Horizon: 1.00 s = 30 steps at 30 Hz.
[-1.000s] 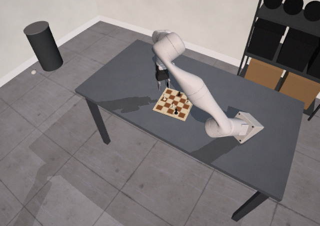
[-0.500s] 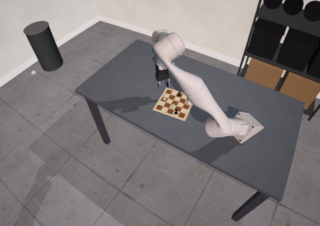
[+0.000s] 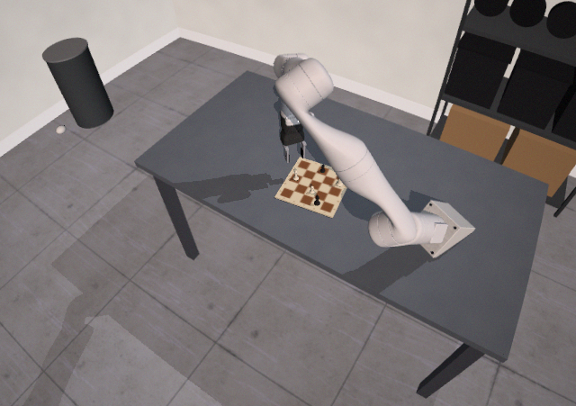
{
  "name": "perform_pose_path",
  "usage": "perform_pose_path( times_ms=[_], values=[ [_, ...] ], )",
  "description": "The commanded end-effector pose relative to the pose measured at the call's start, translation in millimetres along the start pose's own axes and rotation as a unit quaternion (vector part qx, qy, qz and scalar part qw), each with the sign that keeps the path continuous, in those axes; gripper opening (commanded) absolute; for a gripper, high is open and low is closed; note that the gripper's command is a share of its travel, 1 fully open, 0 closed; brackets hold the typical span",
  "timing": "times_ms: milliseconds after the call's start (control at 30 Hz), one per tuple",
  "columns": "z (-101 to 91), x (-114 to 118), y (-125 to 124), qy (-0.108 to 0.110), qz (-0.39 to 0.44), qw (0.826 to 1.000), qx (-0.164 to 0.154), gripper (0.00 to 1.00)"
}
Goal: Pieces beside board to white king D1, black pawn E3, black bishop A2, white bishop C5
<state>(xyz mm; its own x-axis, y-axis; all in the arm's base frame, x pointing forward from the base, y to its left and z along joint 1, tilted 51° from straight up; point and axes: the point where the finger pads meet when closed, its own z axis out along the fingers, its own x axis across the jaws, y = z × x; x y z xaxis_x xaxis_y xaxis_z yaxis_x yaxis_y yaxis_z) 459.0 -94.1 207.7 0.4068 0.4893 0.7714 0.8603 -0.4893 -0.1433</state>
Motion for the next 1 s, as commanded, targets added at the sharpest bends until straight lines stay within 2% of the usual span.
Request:
perform_pose_path(
  times_ms=[0, 267, 333, 667, 967],
  values=[
    [-5.9, -2.2, 0.2, -0.002, 0.004, 1.0, -0.001, 1.0],
    [-30.4, -1.9, 0.1, -0.002, 0.004, 1.0, -0.001, 1.0],
    [-30.4, -1.9, 0.1, -0.002, 0.004, 1.0, -0.001, 1.0],
    [-67.4, -1.4, 0.0, -0.002, 0.004, 1.0, -0.001, 1.0],
    [-73.1, -1.4, 0.0, -0.002, 0.004, 1.0, -0.001, 1.0]
  ],
)
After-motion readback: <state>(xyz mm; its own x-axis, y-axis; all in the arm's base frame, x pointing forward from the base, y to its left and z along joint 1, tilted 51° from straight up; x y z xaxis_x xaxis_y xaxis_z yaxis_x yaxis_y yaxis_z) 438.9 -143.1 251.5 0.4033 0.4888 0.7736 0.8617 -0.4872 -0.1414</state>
